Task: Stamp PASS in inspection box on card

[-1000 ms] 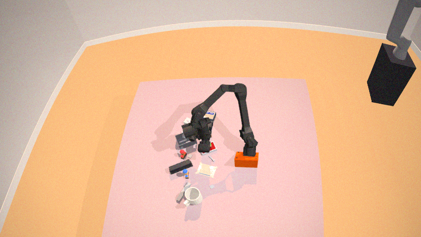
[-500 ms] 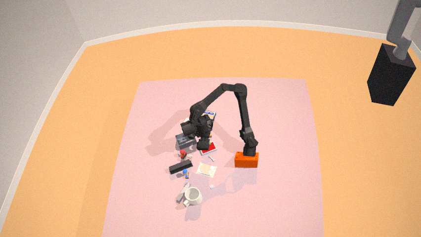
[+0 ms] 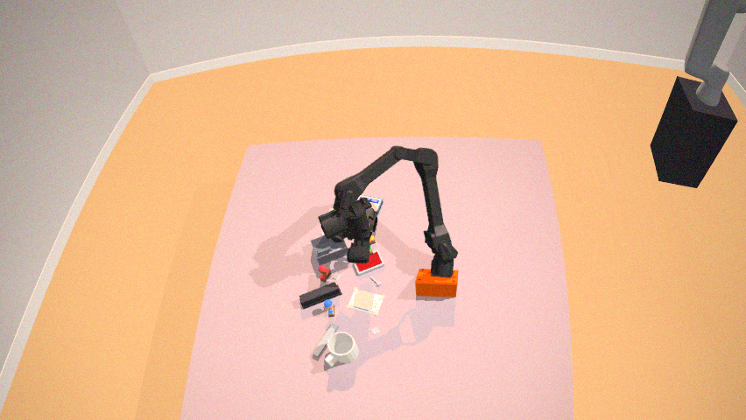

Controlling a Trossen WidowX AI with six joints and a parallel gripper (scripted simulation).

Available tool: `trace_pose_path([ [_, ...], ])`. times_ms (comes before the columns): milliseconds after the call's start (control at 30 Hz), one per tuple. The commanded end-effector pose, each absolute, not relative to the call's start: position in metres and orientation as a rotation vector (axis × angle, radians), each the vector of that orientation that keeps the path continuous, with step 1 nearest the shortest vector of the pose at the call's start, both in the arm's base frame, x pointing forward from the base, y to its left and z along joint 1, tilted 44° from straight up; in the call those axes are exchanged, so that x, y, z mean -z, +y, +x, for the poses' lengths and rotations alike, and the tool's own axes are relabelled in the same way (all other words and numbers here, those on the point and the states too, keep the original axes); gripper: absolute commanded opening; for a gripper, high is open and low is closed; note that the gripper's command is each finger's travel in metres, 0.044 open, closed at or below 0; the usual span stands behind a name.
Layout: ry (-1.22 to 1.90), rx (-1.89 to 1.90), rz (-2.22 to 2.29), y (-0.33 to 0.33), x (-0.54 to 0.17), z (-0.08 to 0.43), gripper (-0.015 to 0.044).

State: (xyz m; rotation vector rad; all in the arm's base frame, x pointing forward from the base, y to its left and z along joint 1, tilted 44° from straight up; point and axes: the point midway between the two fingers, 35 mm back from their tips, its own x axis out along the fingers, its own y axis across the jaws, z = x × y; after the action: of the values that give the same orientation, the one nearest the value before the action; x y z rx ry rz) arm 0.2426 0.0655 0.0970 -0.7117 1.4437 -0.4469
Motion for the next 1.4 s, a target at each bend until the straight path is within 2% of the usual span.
trace_pose_path([
  [0, 1.429, 0.47, -0.67, 0.078, -0.09, 0.243, 0.0],
  [733, 1.256, 0.763, -0.288, 0.167, -0.003, 0.209, 0.0],
  [1367, 1.249, 0.772, -0.277, 0.165, 0.005, 0.209, 0.0],
])
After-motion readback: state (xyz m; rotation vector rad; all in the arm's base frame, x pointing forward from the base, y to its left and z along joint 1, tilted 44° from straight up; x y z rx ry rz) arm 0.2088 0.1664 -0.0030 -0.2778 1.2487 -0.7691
